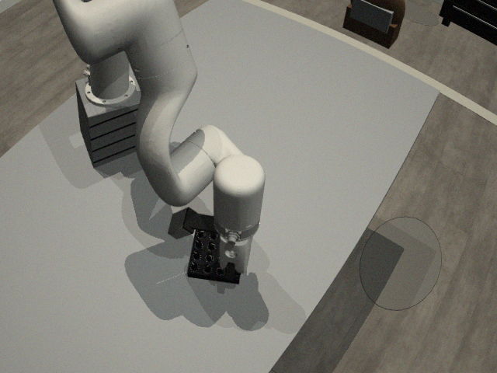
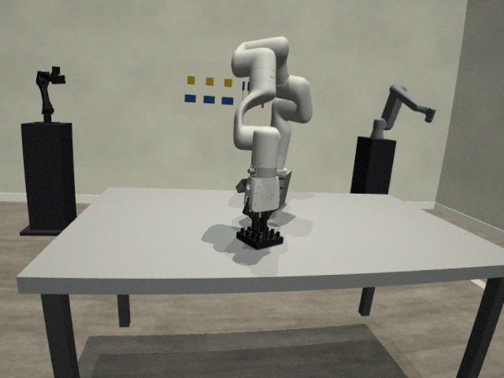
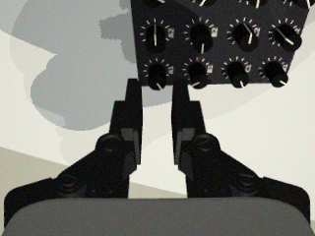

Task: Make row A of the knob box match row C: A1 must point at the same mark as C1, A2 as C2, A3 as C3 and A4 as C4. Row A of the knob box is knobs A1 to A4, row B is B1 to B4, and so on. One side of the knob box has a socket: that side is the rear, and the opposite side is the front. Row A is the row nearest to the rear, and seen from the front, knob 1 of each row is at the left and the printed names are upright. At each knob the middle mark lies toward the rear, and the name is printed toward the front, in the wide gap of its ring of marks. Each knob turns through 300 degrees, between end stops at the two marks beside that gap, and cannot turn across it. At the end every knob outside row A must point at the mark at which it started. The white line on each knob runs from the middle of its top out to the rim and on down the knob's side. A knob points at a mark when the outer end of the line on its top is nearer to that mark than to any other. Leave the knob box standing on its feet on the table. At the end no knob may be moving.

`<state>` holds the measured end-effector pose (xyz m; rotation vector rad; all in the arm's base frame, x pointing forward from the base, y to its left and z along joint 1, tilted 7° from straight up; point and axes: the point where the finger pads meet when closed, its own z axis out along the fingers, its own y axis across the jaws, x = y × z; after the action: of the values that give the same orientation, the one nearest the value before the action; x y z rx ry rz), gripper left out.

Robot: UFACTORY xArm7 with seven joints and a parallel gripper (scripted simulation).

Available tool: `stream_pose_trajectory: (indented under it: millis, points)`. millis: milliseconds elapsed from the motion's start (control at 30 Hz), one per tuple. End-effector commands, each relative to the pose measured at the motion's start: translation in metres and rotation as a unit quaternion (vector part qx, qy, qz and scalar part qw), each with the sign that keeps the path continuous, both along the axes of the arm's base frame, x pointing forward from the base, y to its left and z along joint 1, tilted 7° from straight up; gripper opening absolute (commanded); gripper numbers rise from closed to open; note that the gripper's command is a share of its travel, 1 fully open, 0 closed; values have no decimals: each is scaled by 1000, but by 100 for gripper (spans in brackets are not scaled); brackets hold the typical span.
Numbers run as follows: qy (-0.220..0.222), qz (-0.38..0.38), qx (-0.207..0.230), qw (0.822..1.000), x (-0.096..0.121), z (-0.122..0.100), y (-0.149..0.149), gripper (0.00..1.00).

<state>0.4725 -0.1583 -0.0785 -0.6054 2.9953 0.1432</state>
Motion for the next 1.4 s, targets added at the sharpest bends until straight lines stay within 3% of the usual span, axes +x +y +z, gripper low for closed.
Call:
stream_pose_trajectory:
  millis: [0,600,733,800,900,1367]
  points:
    - [-2,0,-1,1000,1,11,-2,19]
    - [-1,-1,-1,1000,0,15,-3,19]
    - [6,-67,3,998,-29,22,-17,19]
    - [6,-67,3,998,-29,22,-17,19]
    - [11,-111,5,994,-49,26,-25,19]
    - [11,-112,5,994,-50,26,-26,19]
